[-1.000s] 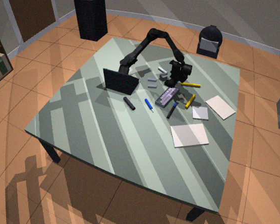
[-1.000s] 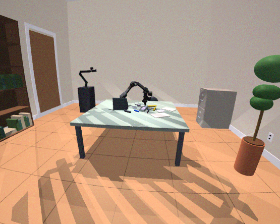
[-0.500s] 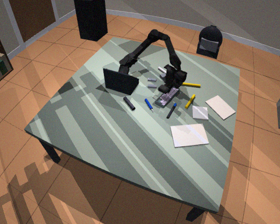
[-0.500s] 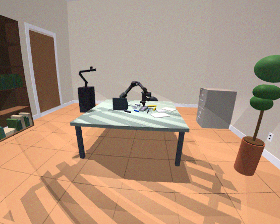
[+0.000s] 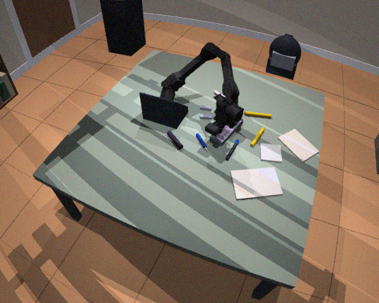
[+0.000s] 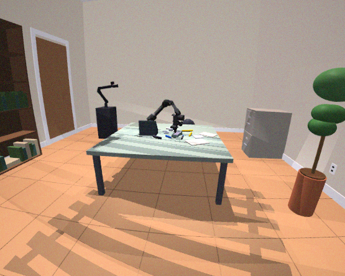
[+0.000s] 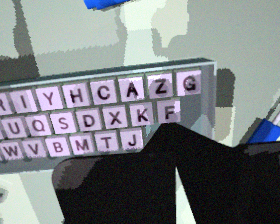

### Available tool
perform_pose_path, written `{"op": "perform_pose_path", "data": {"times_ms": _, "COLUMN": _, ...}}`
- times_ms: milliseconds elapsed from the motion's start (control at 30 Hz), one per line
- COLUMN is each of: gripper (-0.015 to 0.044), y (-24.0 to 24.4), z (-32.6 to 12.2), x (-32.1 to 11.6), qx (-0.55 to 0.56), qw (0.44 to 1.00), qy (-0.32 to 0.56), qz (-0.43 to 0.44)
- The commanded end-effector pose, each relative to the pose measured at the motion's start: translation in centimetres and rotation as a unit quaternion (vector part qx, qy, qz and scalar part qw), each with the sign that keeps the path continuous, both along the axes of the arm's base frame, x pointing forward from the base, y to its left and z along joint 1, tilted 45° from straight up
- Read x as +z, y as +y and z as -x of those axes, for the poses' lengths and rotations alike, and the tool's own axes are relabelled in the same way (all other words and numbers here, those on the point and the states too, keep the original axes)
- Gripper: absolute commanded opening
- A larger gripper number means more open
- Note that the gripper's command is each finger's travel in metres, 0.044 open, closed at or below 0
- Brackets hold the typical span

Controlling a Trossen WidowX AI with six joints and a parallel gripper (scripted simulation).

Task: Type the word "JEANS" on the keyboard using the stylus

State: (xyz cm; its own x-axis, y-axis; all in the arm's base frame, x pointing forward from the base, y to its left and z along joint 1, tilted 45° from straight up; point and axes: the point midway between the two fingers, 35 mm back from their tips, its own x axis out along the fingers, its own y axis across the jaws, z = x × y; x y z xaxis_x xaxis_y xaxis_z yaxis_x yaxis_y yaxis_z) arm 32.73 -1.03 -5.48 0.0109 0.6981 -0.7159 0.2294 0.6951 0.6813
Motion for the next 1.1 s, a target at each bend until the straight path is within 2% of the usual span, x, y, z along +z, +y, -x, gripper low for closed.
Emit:
{"op": "perform_pose_path", "data": {"times_ms": 0, "gripper": 0.0000, "y": 0.3, "z": -0.1, "x": 0.0, "qx": 0.009, "qw": 1.000, "qy": -0.006, "qz": 0.001}}
{"op": "perform_pose_path", "data": {"times_ms": 167, "gripper": 0.0000, "y": 0.4, "z": 0.0, "x": 0.1, "qx": 0.009, "qw": 1.000, "qy": -0.006, "qz": 0.001}}
{"op": "perform_pose_path", "data": {"times_ms": 333, "gripper": 0.0000, "y": 2.7, "z": 2.4, "x": 2.3, "qx": 0.009, "qw": 1.000, "qy": -0.005, "qz": 0.000}}
{"op": "perform_pose_path", "data": {"times_ms": 667, "gripper": 0.0000, "y": 3.0, "z": 2.5, "x": 2.6, "qx": 0.009, "qw": 1.000, "qy": -0.005, "qz": 0.001}}
{"op": "perform_pose_path", "data": {"times_ms": 867, "gripper": 0.0000, "y": 8.4, "z": 0.8, "x": 7.9, "qx": 0.009, "qw": 1.000, "qy": -0.005, "qz": -0.001}}
{"op": "perform_pose_path", "data": {"times_ms": 1067, "gripper": 0.0000, "y": 8.6, "z": 0.8, "x": 8.1, "qx": 0.009, "qw": 1.000, "qy": -0.005, "qz": -0.001}}
